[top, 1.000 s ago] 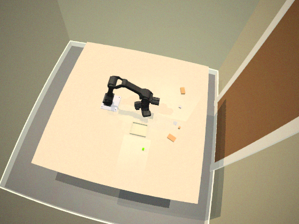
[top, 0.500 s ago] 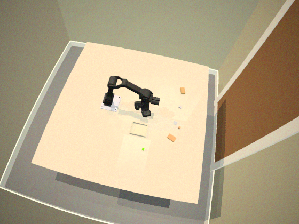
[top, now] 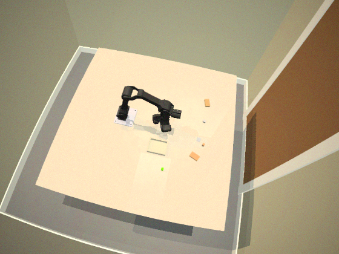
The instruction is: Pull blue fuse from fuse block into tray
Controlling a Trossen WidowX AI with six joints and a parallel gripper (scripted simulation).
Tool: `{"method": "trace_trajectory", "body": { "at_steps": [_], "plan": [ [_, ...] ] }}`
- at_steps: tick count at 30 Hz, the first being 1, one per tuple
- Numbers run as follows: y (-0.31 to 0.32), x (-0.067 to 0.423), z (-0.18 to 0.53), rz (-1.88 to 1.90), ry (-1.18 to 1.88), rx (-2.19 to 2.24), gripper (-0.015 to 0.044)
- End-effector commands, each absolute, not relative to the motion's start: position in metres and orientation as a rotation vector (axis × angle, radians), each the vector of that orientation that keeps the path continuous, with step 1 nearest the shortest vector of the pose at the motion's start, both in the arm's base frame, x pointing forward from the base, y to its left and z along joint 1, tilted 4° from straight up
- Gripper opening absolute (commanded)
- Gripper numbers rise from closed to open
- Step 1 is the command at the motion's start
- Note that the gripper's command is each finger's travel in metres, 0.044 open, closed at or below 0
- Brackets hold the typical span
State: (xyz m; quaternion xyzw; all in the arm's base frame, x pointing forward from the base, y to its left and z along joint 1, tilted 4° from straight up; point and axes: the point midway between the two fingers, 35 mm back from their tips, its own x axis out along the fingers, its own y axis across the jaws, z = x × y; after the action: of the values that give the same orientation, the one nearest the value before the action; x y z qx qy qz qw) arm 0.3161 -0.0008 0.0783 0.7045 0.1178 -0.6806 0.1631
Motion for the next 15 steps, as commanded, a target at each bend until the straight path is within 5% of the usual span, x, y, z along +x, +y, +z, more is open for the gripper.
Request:
{"method": "trace_trajectory", "body": {
  "at_steps": [1, 15],
  "plan": [
    [-0.0008, 0.3159, 0.0810, -1.942, 0.333, 2.010, 0.0000],
    [-0.0004, 0.3157, 0.0878, -1.942, 0.333, 2.009, 0.0000]
  ]
}}
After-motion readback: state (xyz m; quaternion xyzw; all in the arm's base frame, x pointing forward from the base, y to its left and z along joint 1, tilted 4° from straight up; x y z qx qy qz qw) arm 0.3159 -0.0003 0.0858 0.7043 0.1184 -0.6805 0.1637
